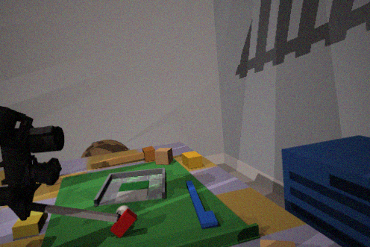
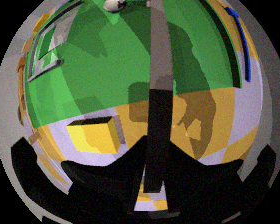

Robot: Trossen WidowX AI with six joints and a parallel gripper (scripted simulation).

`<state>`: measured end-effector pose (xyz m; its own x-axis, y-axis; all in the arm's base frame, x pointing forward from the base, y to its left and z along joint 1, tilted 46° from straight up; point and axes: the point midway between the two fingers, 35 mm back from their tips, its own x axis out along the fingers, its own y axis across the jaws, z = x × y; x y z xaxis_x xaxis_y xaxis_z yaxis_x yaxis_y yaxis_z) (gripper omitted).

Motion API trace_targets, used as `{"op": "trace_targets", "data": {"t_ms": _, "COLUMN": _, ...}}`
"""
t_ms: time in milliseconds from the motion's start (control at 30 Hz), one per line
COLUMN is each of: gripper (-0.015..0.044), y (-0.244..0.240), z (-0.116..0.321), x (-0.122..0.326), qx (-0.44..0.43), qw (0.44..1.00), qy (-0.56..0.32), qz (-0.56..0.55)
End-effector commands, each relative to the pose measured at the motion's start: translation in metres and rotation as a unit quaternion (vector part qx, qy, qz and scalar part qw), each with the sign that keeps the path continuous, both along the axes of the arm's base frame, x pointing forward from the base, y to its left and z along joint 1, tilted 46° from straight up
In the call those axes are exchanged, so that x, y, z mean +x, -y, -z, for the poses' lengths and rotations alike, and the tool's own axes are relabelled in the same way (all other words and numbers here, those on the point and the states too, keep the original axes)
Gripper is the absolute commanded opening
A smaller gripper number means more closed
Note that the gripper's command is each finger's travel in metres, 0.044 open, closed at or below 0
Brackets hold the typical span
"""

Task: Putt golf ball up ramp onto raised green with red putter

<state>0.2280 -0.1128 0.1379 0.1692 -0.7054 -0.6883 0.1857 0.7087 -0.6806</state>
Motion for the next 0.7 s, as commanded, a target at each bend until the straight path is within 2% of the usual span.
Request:
{"op": "trace_targets", "data": {"t_ms": 0, "gripper": 0.0000, "y": 0.011, "z": -0.011, "x": -0.002, "qx": -0.001, "qw": 1.000, "qy": 0.009, "qz": 0.003}}
{"op": "trace_targets", "data": {"t_ms": 367, "gripper": 0.0000, "y": 0.013, "z": -0.010, "x": -0.002, "qx": -0.001, "qw": 1.000, "qy": 0.004, "qz": 0.003}}
{"op": "trace_targets", "data": {"t_ms": 667, "gripper": 0.0000, "y": -0.069, "z": 0.067, "x": 0.024, "qx": 0.007, "qw": 1.000, "qy": 0.006, "qz": 0.003}}
